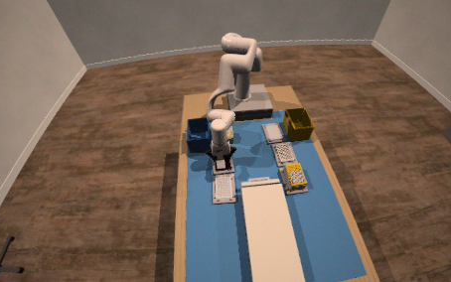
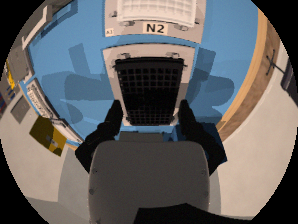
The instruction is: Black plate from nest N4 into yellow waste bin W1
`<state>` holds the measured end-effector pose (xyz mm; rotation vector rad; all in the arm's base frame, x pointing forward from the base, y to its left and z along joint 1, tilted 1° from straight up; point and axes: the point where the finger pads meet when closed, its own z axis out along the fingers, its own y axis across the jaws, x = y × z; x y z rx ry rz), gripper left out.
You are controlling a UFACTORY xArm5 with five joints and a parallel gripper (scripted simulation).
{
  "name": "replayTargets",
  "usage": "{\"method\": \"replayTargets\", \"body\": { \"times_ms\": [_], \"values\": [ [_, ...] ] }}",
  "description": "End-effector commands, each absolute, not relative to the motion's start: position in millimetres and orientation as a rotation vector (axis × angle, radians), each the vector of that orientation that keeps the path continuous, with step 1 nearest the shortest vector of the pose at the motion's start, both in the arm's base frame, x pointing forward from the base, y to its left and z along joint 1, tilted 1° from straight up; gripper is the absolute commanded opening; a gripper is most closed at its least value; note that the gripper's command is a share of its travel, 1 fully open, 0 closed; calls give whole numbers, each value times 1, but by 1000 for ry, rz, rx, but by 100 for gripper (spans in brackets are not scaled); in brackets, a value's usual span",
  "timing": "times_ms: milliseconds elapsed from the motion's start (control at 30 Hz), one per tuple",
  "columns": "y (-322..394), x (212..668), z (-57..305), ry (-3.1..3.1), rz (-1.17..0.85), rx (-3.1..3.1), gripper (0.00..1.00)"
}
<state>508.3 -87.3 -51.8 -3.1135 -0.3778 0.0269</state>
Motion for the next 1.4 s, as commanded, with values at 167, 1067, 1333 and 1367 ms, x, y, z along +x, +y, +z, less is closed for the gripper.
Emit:
{"method": "replayTargets", "body": {
  "times_ms": [167,1067,1333,1367],
  "values": [
    [-87,510,-56,-378,21,-3115,100],
    [-87,510,-63,-378,21,-3115,100],
    [-87,510,-62,-378,21,-3115,0],
    [-87,510,-62,-378,21,-3115,0]
  ]
}}
